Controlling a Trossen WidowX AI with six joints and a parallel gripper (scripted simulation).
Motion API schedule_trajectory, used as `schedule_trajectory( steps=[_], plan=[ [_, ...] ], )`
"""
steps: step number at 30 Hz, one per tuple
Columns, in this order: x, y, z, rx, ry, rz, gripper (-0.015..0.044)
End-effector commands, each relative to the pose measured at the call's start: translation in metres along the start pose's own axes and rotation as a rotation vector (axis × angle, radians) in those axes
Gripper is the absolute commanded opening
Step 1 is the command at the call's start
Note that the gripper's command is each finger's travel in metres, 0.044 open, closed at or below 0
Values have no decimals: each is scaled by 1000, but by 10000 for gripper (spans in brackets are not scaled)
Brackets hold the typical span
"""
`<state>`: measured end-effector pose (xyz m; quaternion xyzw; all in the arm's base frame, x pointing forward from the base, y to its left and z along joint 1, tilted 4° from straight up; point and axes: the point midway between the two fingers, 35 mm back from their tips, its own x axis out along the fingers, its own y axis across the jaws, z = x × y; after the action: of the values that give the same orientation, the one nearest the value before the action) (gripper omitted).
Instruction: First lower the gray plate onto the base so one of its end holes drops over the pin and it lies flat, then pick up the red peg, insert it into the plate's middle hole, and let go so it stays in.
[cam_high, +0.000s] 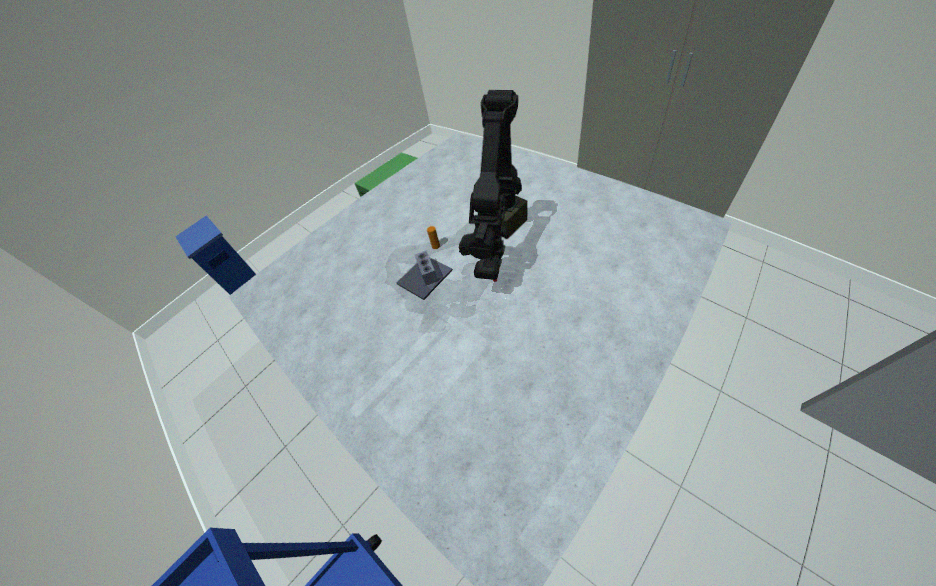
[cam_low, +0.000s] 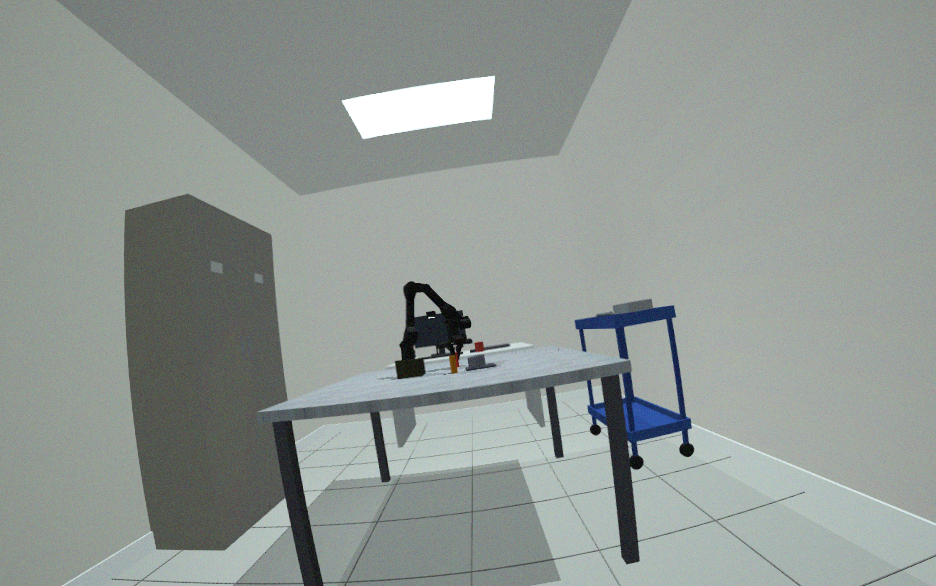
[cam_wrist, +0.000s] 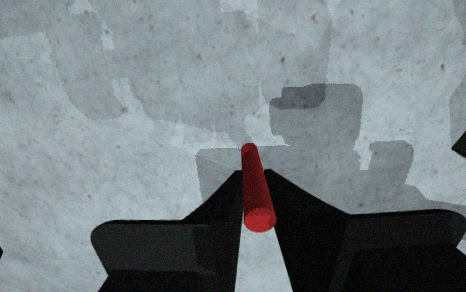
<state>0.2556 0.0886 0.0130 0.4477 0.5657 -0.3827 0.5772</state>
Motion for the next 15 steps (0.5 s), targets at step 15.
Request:
schedule_trajectory(
  steps=[15],
  plan=[
    [-43,6,1,4,-4,0,0]
  ],
)
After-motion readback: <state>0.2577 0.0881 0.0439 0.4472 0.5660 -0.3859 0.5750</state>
